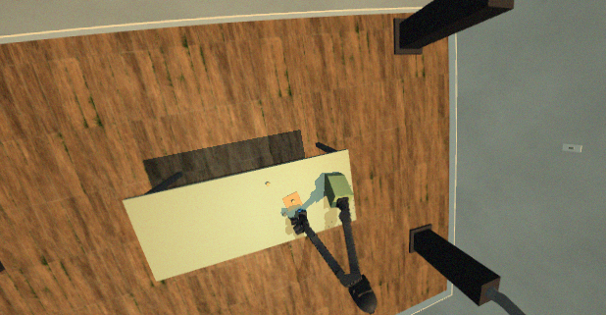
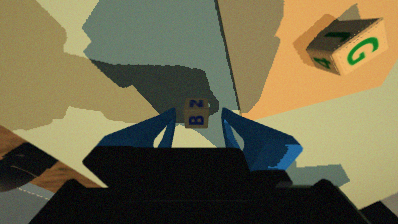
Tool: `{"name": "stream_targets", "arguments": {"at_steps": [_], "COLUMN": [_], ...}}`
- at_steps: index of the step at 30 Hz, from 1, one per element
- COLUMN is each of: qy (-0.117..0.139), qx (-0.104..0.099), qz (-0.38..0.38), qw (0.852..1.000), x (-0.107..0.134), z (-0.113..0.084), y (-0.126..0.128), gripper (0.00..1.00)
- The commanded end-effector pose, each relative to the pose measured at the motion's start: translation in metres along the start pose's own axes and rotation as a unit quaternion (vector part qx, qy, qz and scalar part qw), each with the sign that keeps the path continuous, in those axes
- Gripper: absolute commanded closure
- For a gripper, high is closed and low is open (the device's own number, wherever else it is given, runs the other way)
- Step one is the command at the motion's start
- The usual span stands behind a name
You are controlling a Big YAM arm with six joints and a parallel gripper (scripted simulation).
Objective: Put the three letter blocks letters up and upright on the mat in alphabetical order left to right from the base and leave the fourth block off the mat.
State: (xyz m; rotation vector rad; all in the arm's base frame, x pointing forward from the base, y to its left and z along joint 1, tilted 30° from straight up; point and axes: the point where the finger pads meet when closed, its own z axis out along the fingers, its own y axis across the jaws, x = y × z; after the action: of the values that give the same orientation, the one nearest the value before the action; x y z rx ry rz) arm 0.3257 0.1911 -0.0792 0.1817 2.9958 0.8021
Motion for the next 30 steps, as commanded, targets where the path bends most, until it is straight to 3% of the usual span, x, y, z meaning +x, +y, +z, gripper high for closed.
{"name": "stream_targets", "arguments": {"at_steps": [1,3,8,12,25,26,30], "qy": [-0.01,-0.021,-0.007,-0.018,-0.016,-0.016,-0.016], "qx": [-0.005,-0.012,-0.004,-0.01,-0.009,-0.009,-0.009], "qz": [-0.002,-0.008,0.0,-0.006,-0.004,-0.004,-0.004], "qw": [1.0,1.0,1.0,1.0,1.0,1.0,1.0], "x": [-0.008,-0.012,-0.004,-0.01,-0.009,-0.009,-0.009], "z": [0.004,-0.003,0.011,0.003,0.003,0.003,0.003], "y": [0.009,0.016,0.007,0.014,0.013,0.013,0.013], "gripper": [0.43,0.43,0.43,0.43,0.43,0.59,0.59]}}
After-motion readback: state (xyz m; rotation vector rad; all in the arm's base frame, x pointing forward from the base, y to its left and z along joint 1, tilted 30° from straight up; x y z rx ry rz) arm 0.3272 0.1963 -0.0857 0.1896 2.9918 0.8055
